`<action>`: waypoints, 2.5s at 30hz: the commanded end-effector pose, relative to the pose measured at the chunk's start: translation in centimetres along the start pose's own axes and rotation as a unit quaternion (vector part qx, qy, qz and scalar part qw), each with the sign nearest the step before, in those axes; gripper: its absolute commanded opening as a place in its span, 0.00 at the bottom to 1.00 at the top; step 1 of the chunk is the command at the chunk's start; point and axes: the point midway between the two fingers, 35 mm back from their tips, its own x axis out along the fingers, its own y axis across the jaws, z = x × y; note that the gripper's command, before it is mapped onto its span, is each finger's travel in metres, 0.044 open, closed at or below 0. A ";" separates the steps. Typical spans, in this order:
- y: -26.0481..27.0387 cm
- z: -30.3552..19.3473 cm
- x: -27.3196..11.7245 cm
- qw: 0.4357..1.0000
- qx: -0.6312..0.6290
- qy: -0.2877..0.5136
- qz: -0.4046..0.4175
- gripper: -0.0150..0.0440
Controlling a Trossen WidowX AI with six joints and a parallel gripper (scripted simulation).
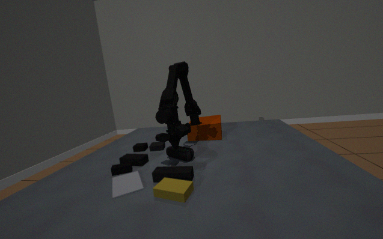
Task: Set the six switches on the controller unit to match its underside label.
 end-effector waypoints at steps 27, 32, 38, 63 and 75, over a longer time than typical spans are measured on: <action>0.2 -0.2 0.3 1.000 -0.002 0.004 0.004 0.25; 0.2 -0.2 0.3 1.000 -0.002 0.004 0.004 0.25; 0.2 -0.2 0.3 1.000 -0.002 0.004 0.004 0.25; 0.1 0.0 -1.9 1.000 -0.002 0.002 0.003 0.25; 0.2 1.8 -4.2 1.000 -0.002 0.003 0.004 0.25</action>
